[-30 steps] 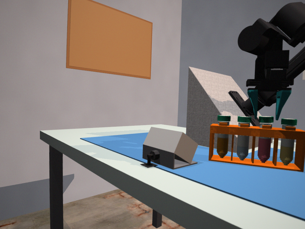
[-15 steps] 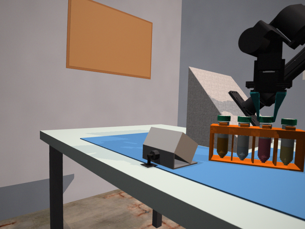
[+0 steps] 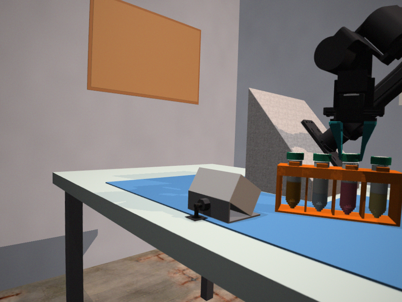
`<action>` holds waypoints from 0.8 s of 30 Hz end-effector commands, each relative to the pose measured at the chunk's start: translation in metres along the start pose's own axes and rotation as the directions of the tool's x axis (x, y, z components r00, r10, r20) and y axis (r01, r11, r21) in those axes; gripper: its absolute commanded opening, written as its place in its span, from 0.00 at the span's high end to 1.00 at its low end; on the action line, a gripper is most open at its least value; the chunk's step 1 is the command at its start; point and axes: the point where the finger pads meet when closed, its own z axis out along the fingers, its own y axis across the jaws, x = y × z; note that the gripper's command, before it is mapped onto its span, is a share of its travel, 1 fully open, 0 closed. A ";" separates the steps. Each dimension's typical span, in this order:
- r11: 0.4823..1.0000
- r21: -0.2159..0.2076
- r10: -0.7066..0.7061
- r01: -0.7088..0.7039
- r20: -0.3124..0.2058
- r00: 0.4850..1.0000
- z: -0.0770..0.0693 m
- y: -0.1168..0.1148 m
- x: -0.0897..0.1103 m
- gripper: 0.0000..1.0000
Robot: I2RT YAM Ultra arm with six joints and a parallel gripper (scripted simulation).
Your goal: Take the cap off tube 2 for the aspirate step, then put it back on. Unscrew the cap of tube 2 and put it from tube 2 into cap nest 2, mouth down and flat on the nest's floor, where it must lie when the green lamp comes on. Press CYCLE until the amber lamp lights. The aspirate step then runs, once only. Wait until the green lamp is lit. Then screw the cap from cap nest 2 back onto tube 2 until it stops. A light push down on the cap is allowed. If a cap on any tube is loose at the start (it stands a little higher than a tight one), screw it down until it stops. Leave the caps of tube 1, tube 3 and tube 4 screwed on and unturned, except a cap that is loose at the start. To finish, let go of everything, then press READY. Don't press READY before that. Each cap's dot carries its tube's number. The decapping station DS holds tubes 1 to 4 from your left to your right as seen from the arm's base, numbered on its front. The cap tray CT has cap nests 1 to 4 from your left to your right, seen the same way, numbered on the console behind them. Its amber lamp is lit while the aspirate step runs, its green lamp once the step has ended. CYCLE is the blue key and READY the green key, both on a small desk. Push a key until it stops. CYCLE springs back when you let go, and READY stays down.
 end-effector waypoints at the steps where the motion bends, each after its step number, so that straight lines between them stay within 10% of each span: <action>1: 0.996 0.001 0.093 -0.093 0.016 0.996 -0.002 0.000 -0.003 1.00; 24: 0.735 -0.009 0.678 -0.678 0.013 0.735 -0.001 0.000 -0.003 1.00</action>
